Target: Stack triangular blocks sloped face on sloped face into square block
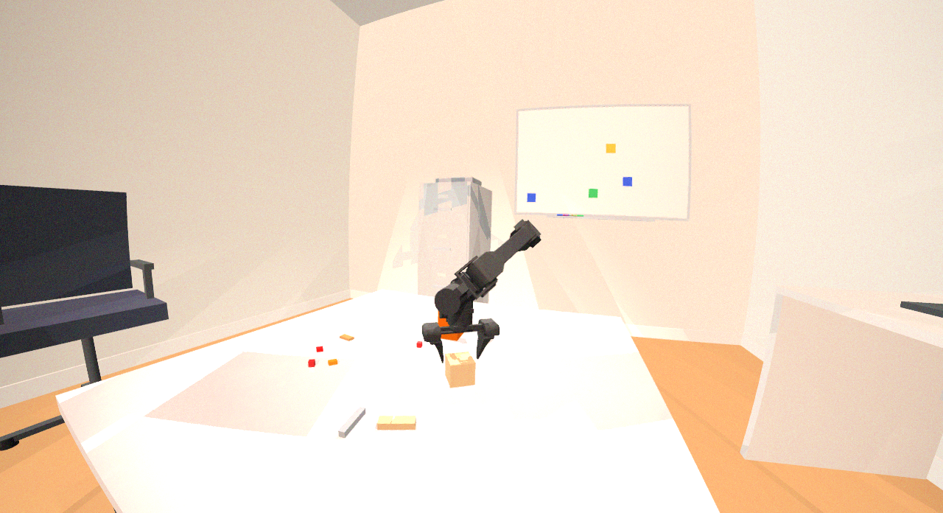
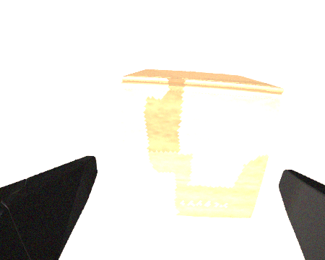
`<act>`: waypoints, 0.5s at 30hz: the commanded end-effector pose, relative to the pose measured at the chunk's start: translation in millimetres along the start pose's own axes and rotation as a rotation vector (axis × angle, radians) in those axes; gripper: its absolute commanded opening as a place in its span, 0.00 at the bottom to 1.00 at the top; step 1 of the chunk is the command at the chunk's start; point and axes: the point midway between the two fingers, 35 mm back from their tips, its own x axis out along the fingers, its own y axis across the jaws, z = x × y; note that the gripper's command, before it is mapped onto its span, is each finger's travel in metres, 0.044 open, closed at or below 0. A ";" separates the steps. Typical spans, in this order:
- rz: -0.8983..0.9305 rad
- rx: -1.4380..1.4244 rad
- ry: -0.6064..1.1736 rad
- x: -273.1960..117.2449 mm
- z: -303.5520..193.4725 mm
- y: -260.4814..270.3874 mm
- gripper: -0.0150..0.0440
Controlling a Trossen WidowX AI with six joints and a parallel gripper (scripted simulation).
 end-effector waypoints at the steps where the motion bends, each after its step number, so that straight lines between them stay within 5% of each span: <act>1: 0.013 -0.007 0.013 -64.0 -1.5 2.2 1.00; 4: 0.009 -0.007 0.015 -87.3 1.1 -1.4 1.00; 15: 0.010 -0.001 0.019 -81.0 -0.3 0.1 1.00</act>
